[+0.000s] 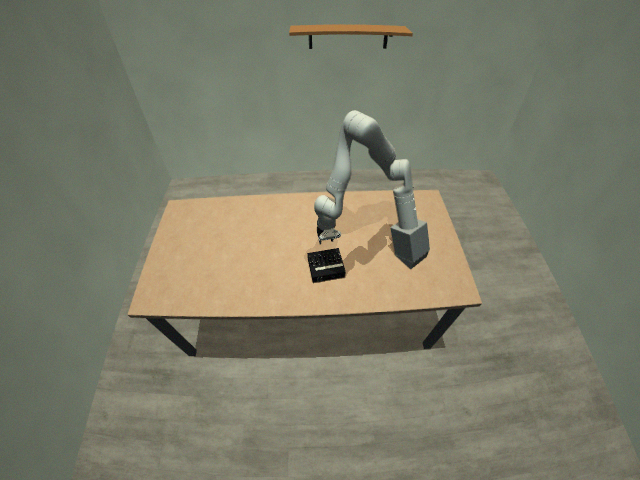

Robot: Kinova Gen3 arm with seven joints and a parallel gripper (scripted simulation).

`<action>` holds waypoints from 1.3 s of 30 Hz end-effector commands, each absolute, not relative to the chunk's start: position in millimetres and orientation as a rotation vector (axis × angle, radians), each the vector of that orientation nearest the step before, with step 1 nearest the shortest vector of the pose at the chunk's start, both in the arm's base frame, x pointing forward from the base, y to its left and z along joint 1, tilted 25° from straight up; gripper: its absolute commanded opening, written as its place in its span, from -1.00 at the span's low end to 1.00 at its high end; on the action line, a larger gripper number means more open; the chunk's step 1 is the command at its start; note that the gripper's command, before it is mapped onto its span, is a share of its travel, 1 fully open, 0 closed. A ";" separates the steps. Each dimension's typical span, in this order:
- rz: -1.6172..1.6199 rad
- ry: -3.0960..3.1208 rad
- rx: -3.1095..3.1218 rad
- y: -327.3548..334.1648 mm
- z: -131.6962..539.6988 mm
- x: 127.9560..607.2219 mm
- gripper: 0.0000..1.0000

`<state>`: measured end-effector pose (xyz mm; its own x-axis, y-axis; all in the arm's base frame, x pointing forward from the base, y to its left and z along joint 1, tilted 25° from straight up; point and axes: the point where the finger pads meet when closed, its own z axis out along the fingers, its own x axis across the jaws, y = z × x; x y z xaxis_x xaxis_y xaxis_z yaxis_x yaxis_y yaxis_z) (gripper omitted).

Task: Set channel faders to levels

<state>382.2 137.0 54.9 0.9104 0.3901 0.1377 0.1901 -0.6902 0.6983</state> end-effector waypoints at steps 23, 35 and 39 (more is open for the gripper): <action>0.360 0.412 2.344 137.5 55.2 382.3 1.00; 0.356 0.419 2.342 137.4 54.9 381.9 1.00; 0.348 0.431 2.340 137.3 54.4 381.3 1.00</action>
<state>381.2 137.1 54.1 0.9076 0.4009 0.1251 0.2058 -0.6842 0.6996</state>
